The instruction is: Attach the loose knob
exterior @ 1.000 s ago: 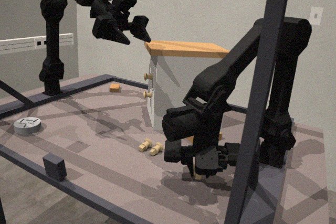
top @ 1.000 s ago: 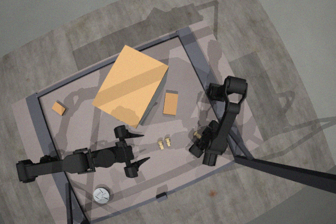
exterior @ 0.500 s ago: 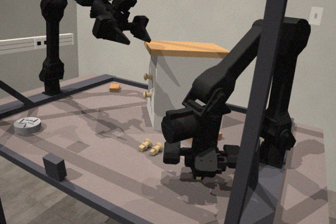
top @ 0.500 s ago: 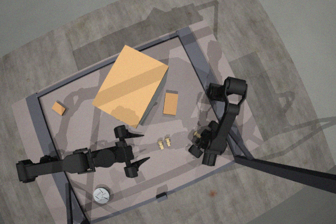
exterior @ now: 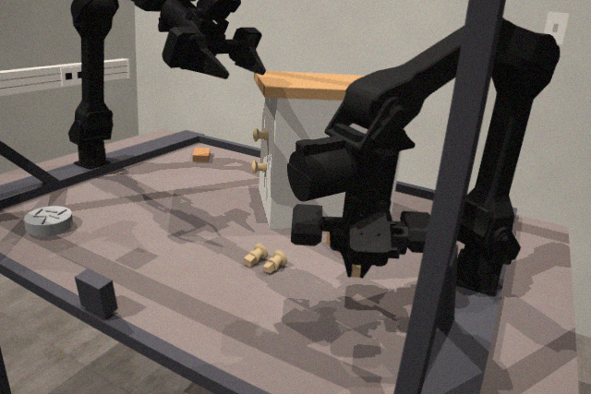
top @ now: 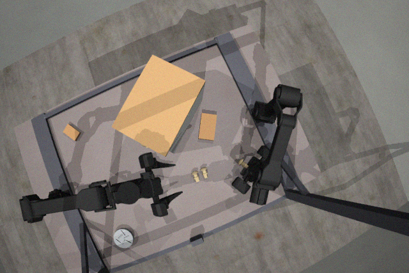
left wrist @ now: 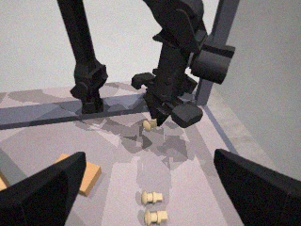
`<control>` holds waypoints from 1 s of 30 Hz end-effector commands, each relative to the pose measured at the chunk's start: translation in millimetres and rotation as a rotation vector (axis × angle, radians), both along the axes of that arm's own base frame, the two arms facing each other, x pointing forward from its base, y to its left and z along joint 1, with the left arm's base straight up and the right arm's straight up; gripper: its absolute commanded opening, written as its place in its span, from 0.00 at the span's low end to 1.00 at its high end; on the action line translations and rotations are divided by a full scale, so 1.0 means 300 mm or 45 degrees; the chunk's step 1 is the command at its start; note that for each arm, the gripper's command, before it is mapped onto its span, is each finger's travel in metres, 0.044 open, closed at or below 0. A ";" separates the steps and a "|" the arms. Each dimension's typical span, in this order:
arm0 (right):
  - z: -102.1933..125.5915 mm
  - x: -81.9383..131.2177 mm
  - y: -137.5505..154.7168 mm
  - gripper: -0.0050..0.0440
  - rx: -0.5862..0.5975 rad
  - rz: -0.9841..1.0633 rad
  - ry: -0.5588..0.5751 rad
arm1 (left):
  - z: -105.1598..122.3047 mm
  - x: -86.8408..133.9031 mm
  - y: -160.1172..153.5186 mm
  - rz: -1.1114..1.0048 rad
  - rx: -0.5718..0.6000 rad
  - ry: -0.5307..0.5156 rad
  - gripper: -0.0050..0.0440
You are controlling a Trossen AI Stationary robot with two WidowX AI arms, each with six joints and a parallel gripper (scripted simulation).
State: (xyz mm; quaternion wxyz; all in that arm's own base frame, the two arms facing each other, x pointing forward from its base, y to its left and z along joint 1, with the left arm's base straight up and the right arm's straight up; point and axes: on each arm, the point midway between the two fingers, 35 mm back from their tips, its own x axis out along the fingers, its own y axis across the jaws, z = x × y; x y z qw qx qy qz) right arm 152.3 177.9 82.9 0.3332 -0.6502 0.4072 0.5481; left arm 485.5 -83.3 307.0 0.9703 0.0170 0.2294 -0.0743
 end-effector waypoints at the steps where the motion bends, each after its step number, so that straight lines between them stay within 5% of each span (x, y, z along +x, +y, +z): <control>1: 0.152 0.016 0.017 0.15 0.054 0.001 -0.046 | 0.064 -0.011 -0.001 -0.001 -0.008 -0.055 0.92; 4: 0.174 0.015 0.016 0.15 0.054 0.001 -0.046 | 0.064 -0.011 -0.001 -0.001 -0.008 -0.055 0.92; 15: -0.014 0.013 0.003 0.15 0.013 0.002 -0.017 | 0.064 -0.011 -0.001 -0.001 -0.008 -0.055 0.92; 30: -0.130 0.004 0.004 0.15 0.047 -0.003 -0.106 | 0.064 -0.011 -0.001 -0.001 -0.008 -0.055 0.92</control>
